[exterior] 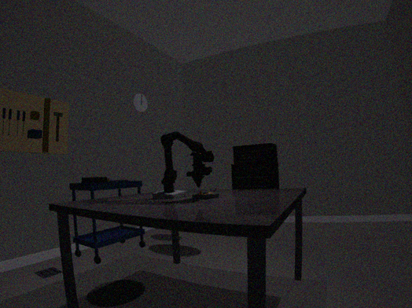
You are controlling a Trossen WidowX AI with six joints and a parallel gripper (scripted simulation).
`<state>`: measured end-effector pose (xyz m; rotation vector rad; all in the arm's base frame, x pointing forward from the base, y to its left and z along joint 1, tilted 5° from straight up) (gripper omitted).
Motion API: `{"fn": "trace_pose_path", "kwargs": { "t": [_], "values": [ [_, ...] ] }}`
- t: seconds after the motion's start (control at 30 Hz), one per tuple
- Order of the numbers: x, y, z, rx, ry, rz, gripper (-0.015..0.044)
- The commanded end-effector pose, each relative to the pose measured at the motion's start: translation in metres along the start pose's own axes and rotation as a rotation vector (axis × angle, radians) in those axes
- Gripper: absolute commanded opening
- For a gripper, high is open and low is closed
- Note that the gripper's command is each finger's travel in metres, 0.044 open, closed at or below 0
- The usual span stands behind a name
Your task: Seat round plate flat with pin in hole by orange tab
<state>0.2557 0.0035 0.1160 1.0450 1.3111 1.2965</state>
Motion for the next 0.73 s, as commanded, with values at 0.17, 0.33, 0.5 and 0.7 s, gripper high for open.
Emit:
{"fn": "trace_pose_path", "kwargs": {
  "t": [0.17,0.33,0.5,0.7],
  "values": [
    [0.0001,0.0078,0.0004,-0.008,0.0,-0.001,0.0],
    [0.0001,0.0078,0.0004,-0.008,0.0,-0.001,0.0],
    [0.0001,0.0078,0.0004,-0.008,0.0,-0.001,0.0],
    [0.0001,0.0078,0.0004,-0.008,0.0,-0.001,0.0]
  ]
}}
Point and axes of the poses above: the point midway between the two fingers, 35 mm back from their tips, its own y axis back along the fingers, its own x axis across the jaws, z = x × y, the point moved 3 cm from there along y, back along the fingers, and after that the axes turned 3 degrees about y, right-handed, at the moved point
